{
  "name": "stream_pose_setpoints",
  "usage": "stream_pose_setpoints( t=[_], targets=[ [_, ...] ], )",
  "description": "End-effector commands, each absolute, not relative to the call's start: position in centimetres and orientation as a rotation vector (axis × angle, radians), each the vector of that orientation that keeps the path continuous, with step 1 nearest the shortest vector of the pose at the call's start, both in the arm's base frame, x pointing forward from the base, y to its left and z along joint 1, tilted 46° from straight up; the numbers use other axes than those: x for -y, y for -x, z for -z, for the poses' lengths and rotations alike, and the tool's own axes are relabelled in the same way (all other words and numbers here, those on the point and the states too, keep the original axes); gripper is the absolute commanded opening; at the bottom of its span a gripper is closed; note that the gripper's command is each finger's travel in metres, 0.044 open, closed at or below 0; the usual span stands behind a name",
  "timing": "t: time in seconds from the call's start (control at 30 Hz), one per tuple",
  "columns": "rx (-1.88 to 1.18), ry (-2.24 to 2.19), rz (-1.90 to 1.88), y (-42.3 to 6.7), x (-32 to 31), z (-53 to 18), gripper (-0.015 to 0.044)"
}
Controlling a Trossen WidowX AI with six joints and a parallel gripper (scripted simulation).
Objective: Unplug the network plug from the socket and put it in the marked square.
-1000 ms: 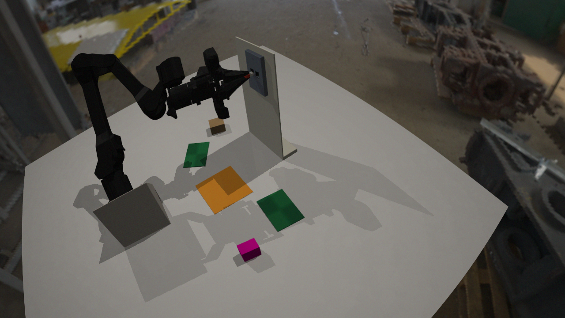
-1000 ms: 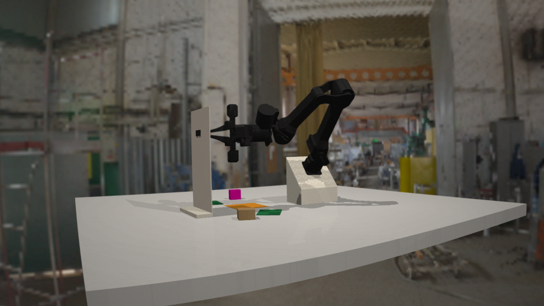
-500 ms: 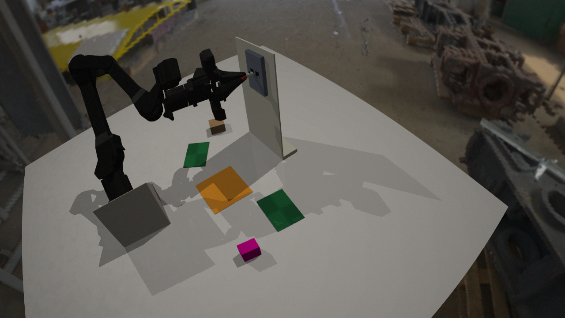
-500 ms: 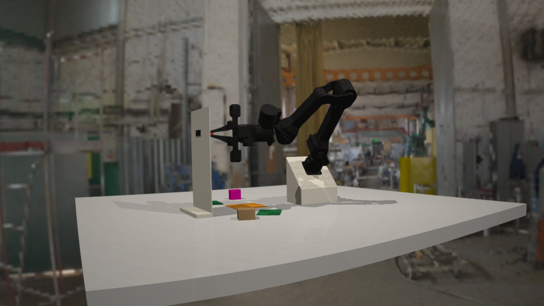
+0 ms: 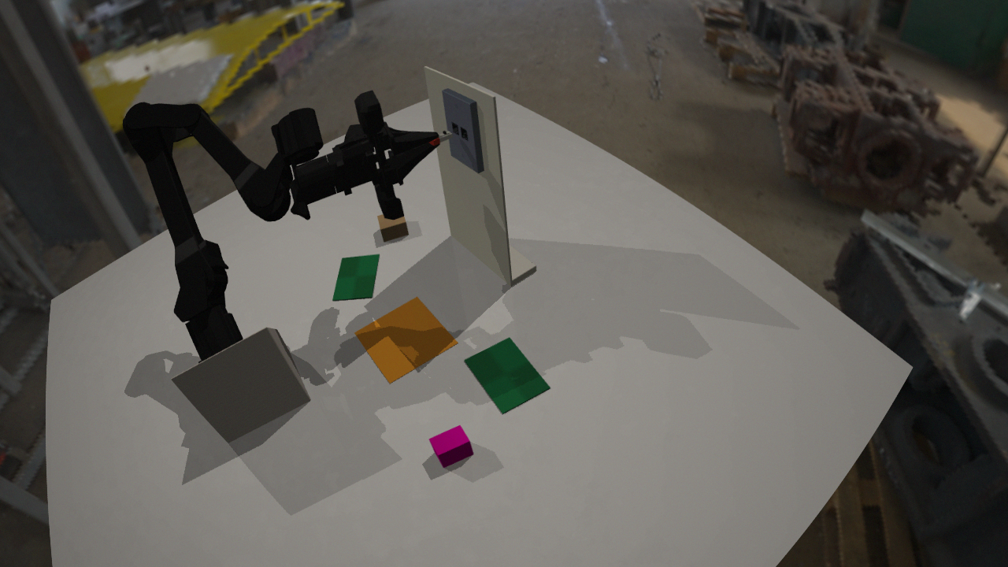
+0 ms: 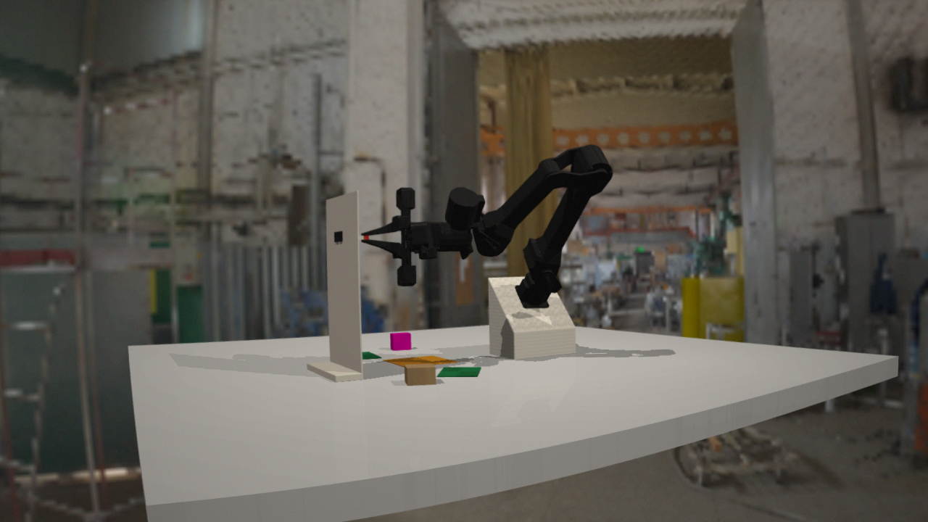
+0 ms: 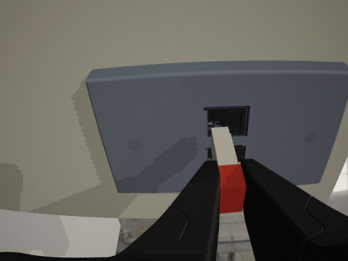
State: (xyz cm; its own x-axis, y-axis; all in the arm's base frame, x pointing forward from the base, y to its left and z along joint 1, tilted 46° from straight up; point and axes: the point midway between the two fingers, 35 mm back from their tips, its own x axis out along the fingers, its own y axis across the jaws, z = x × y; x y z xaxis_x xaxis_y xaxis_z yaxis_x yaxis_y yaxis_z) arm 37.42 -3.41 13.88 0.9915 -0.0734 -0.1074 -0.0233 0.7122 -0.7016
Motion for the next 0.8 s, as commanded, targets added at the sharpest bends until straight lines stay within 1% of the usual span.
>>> stream_pose_setpoints(
  t=[0.0,0.77],
  targets=[
    [-0.131,0.776,0.024,-37.1,3.4,-13.8,0.0],
    [-0.131,0.777,0.023,-35.6,3.6,-13.6,0.0]
  ],
)
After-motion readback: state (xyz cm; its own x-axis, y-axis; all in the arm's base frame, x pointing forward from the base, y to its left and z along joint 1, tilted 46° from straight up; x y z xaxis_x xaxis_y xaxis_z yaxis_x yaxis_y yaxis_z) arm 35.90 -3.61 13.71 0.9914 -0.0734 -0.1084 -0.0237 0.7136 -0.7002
